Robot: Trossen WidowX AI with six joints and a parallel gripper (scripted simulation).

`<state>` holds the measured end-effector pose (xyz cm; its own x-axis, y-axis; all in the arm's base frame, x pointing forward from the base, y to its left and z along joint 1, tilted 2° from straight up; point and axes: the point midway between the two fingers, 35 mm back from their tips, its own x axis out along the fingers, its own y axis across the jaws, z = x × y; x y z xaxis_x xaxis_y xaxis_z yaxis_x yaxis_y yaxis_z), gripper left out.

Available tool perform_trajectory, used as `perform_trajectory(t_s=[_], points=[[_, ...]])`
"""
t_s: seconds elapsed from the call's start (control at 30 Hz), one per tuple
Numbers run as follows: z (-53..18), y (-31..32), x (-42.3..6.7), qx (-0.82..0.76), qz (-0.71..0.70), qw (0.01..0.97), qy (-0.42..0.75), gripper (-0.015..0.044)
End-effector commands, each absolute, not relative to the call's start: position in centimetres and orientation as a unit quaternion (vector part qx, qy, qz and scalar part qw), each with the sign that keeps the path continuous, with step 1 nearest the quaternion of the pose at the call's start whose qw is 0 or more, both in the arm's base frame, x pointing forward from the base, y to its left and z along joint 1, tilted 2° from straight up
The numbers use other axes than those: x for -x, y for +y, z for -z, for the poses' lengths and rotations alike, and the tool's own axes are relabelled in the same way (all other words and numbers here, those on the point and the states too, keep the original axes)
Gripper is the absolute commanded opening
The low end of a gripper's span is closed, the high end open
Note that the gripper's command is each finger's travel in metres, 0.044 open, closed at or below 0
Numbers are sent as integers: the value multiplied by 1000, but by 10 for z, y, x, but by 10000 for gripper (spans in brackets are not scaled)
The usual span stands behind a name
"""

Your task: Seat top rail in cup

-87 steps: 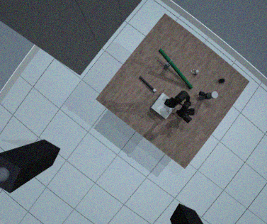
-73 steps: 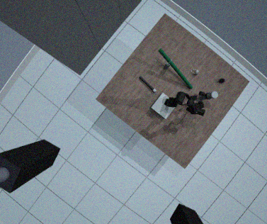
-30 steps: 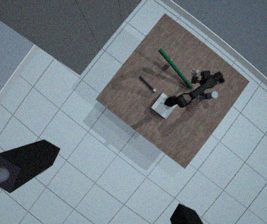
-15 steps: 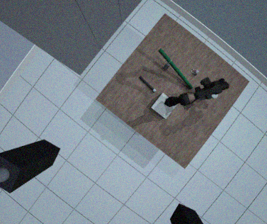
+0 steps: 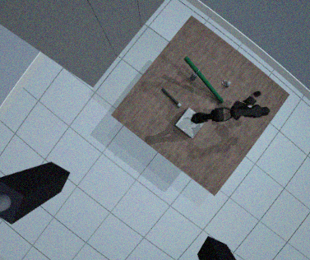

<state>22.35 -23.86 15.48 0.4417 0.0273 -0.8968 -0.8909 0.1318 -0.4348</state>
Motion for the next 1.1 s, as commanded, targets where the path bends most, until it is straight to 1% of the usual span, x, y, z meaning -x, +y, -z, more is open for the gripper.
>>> perform_trajectory(t_s=[0.0,0.37,0.47,0.63,1.07], points=[[-150,-261,-210,647,-412,565,304,440],[-150,-261,-210,647,-412,565,304,440],[-136,-262,-210,647,-412,565,304,440],[-90,-263,-209,647,-412,565,304,440],[-80,-263,-213,647,-412,565,304,440]])
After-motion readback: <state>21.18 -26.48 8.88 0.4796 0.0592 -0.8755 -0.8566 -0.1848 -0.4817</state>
